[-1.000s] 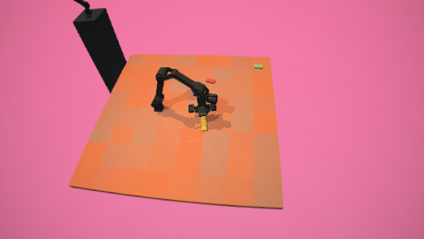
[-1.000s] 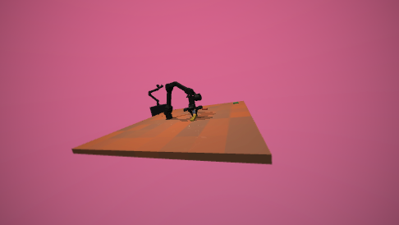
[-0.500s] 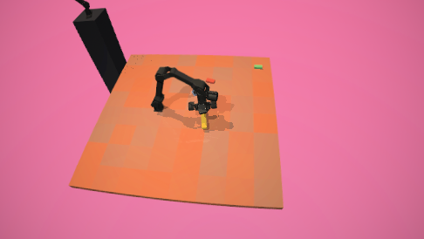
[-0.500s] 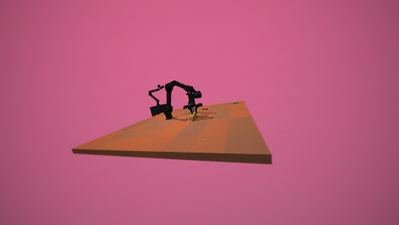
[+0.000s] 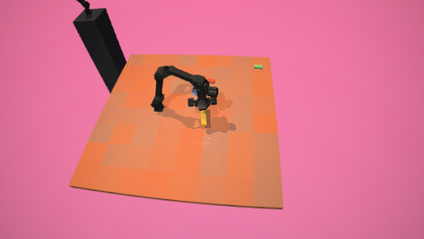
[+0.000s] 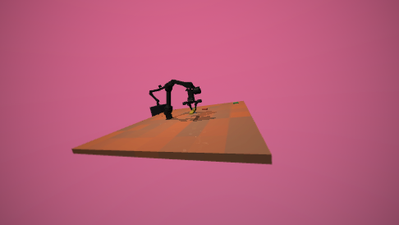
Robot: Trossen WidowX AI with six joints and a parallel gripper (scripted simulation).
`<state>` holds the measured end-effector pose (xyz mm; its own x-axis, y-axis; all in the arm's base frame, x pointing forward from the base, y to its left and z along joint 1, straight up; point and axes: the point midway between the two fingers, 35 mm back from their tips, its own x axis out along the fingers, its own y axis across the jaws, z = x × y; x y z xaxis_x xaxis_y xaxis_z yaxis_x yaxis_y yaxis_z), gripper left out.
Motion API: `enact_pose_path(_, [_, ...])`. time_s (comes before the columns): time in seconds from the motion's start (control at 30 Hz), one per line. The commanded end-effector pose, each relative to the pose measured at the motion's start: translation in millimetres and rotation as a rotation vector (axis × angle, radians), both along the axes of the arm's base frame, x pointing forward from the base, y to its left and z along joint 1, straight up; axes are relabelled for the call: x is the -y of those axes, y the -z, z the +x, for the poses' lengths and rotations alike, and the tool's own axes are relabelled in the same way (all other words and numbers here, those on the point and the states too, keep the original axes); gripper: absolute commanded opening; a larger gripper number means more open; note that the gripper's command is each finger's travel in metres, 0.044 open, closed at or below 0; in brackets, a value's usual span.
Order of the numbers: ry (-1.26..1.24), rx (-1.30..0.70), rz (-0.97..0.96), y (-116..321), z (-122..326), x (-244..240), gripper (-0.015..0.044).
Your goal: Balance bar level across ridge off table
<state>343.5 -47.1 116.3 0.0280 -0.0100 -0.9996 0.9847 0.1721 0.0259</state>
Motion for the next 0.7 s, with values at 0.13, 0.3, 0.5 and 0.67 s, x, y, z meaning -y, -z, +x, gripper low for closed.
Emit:
enact_pose_path(0.13, [0.003,0.008,0.004,-22,0,-1,0.0000])
enact_pose_path(0.3, [0.003,0.008,0.004,-35,-3,-1,0.0000])
enact_pose_path(0.5, [0.004,0.007,0.005,-50,-6,-2,0.0000])
enact_pose_path(0.67, [-0.010,0.007,0.006,-51,-6,-12,0.0000])
